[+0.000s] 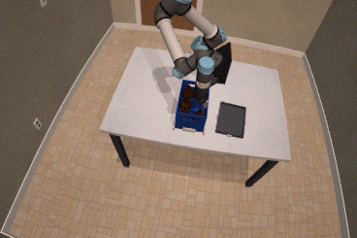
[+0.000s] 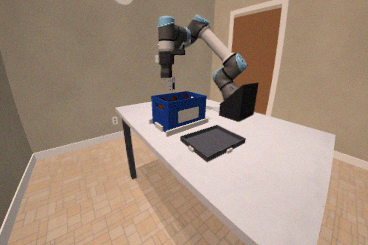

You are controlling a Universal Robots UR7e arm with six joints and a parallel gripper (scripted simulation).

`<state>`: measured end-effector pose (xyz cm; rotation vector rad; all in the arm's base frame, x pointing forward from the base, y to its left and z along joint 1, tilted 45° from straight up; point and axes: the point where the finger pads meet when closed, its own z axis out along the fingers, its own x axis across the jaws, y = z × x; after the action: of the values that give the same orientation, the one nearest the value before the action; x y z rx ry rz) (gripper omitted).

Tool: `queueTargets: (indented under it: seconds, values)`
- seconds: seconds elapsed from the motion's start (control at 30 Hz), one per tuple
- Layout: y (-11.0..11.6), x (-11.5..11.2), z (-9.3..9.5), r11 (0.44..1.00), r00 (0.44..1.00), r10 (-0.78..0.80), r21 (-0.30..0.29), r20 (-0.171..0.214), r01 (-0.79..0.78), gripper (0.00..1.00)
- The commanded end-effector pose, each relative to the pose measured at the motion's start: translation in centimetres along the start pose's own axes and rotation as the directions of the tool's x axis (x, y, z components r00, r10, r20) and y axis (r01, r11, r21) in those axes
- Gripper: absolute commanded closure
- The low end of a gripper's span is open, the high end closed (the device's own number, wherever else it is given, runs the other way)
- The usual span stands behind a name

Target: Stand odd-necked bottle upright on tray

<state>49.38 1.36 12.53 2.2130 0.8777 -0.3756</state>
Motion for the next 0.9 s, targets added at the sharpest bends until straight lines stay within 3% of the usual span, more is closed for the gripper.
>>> queueTargets:
  seconds: [0.0,0.87]
  values:
    - [-0.1,-0.1,0.5,1.0,1.0,-0.002,0.002,0.003,0.002,0.0]
    - [-0.1,-0.1,3.3,1.0,1.0,-0.003,0.002,0.004,0.003,0.0]
